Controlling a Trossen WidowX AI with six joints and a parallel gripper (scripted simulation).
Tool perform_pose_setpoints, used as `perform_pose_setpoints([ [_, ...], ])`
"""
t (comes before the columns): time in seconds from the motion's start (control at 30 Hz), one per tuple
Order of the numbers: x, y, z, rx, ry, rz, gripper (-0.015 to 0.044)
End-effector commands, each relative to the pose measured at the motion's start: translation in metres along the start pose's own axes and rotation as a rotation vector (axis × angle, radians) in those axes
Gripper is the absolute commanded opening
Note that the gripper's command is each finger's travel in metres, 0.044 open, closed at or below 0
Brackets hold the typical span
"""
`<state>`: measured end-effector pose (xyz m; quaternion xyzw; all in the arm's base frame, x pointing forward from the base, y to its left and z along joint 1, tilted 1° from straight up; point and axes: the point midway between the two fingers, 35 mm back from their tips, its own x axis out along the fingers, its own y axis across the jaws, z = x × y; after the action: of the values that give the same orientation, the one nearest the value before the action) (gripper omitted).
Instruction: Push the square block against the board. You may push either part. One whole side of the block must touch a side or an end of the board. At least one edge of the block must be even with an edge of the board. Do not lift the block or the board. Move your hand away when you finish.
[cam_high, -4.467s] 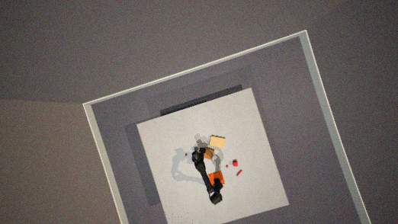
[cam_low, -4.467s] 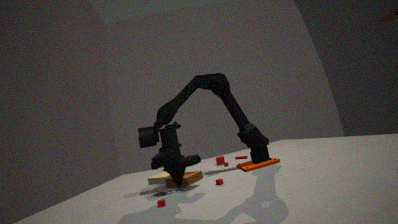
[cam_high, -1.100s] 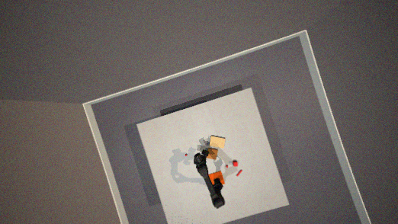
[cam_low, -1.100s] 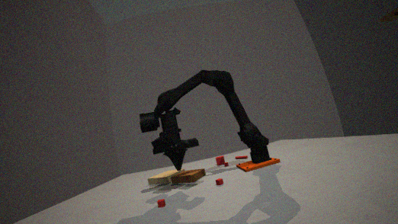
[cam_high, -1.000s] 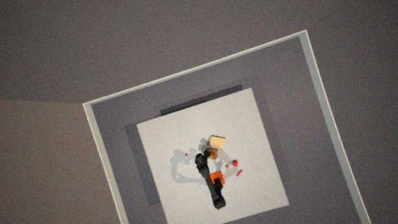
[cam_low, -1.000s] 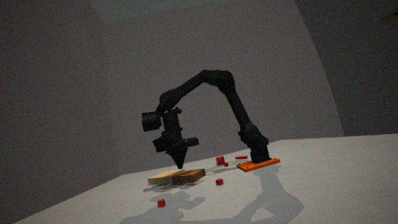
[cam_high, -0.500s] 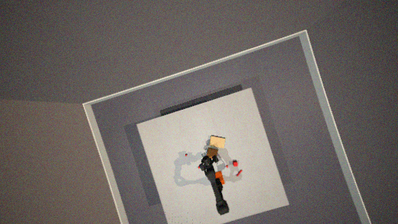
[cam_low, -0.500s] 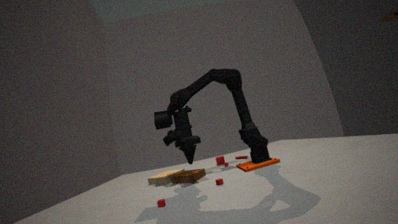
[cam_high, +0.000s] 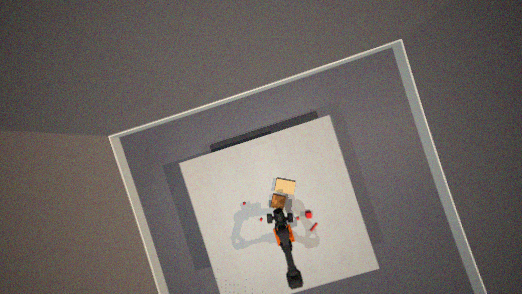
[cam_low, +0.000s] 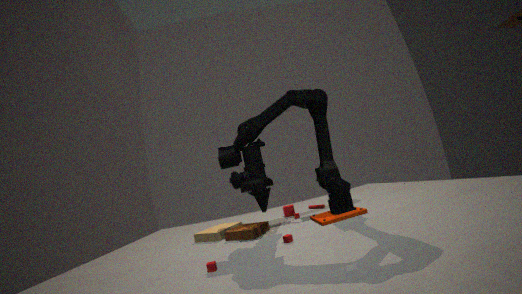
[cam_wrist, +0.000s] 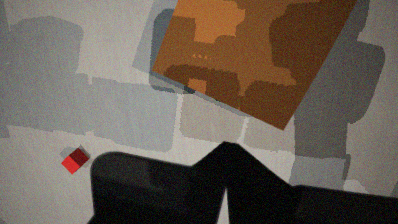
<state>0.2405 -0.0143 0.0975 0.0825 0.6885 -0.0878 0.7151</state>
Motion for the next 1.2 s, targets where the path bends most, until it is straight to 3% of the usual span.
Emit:
perform_pose_setpoints([
  [0.0,0.002,-0.011,-0.011,0.152,-0.002,0.000,0.0000],
  [0.37,0.007,-0.018,-0.020,0.270,-0.001,-0.001,0.0000],
  [0.57,0.059,-0.019,-0.020,0.270,-0.001,-0.001,0.0000],
  [1.17,0.058,-0.022,-0.004,0.270,-0.002,-0.001,0.0000],
])
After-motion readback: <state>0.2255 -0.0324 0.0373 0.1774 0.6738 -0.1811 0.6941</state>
